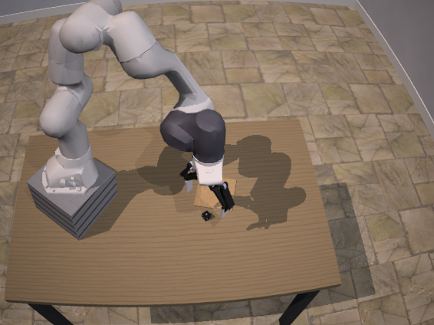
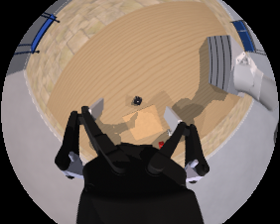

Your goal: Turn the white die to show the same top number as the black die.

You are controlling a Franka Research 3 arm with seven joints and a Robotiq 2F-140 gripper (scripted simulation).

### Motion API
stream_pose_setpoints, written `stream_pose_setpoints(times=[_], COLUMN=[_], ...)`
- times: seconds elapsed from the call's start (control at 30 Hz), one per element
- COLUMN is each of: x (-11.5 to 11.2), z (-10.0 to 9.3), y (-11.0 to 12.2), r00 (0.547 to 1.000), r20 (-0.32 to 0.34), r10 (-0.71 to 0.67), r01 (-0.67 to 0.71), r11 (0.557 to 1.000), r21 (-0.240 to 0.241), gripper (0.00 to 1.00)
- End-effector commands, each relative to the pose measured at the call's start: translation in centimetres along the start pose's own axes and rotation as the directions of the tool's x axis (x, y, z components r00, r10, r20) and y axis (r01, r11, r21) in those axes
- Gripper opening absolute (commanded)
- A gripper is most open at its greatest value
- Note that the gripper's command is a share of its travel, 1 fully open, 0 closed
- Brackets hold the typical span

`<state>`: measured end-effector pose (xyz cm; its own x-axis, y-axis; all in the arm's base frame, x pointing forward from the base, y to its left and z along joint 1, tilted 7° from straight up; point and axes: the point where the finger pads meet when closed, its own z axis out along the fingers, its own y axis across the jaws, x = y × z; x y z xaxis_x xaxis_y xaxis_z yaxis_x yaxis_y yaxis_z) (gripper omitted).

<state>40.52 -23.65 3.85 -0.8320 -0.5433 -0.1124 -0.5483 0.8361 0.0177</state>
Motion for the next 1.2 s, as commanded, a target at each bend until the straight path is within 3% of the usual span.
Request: stream_pose_setpoints(times=[0.0,0.17,0.23,0.47,0.6,1.17], x=[0.0,0.0,0.0,-0.1,-0.1,-0.1], z=[0.3,2.5,2.5,7.2,8.8,9.1], y=[0.0,0.0,0.0,-0.2,-0.2,-0.2], r00=[1.0,1.0,1.0,1.0,1.0,1.0], r20=[0.002,0.002,0.002,0.002,0.002,0.002], r10=[-0.002,-0.002,-0.002,-0.002,-0.002,-0.002], r01=[0.002,0.002,0.002,0.002,0.002,0.002], r11=[1.0,1.0,1.0,1.0,1.0,1.0], r21=[0.001,0.0,0.0,0.0,0.0,0.0], gripper=[1.0,1.0,1.0,1.0,1.0,1.0])
